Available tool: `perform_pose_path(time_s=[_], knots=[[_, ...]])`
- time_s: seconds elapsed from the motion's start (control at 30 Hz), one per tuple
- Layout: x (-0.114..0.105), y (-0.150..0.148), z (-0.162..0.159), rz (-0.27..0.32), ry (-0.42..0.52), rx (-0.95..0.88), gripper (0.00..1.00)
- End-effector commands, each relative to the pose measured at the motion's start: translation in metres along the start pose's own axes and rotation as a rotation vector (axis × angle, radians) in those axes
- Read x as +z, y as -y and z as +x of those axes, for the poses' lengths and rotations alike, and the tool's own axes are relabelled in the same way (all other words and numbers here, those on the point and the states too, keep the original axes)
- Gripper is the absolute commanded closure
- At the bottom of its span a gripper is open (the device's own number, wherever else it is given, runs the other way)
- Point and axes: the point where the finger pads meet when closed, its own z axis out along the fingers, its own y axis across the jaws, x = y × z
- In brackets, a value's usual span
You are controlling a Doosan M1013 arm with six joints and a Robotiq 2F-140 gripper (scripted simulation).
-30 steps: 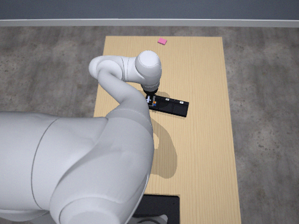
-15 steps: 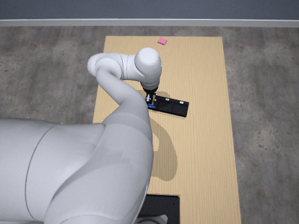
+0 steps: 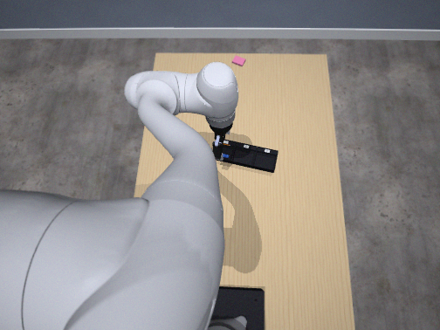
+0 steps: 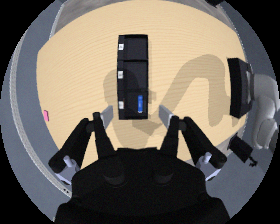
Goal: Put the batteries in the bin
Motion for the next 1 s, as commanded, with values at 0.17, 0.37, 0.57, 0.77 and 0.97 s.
perform_pose_path(time_s=[0.17,0.37,0.57,0.77,0.97], knots=[[-0.033,0.001,0.0,0.001,0.001,0.0,0.0],[-0.057,0.001,0.0,0.001,0.001,0.0,0.0],[-0.073,0.0,0.0,0.001,0.001,0.0,0.0],[-0.097,0.0,0.0,0.001,0.001,0.0,0.0],[-0.114,0.0,0.0,0.001,0.001,0.0,0.0]])
